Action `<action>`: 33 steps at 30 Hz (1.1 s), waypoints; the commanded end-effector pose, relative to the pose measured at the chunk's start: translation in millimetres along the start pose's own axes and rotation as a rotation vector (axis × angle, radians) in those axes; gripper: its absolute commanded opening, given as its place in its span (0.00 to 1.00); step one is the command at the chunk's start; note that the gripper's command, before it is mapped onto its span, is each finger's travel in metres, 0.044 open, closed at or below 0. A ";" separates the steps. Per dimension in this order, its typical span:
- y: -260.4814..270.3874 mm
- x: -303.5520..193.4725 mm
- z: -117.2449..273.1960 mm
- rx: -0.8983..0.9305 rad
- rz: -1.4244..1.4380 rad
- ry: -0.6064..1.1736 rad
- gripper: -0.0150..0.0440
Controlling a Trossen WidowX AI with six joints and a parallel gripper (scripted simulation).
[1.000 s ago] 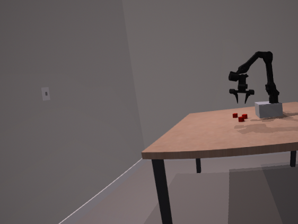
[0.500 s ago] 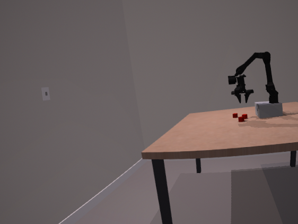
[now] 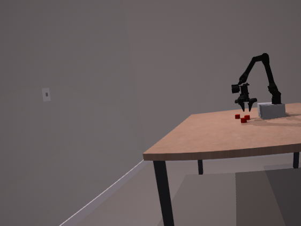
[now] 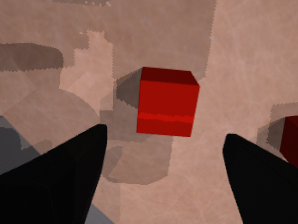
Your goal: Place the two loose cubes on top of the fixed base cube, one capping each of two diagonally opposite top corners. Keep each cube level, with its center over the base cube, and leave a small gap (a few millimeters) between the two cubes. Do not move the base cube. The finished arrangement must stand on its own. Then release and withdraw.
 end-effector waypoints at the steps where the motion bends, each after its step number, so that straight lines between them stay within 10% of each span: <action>1: -1.0 -0.6 -10.2 -0.009 -0.005 0.002 0.70; 28: -1.0 -0.9 -48.4 -0.008 -0.005 0.002 0.70; 33: -1.0 -0.9 -48.4 -0.008 -0.005 0.002 0.48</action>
Point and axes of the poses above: the point midway between the two fingers, 35 mm back from their tips, its own z axis back along the fingers, its own y axis across the jaws, x = y × z, the point moved 1 cm from there along z, back along the fingers, and after that the axes turned 7 degrees about z, right-handed, at the moved point
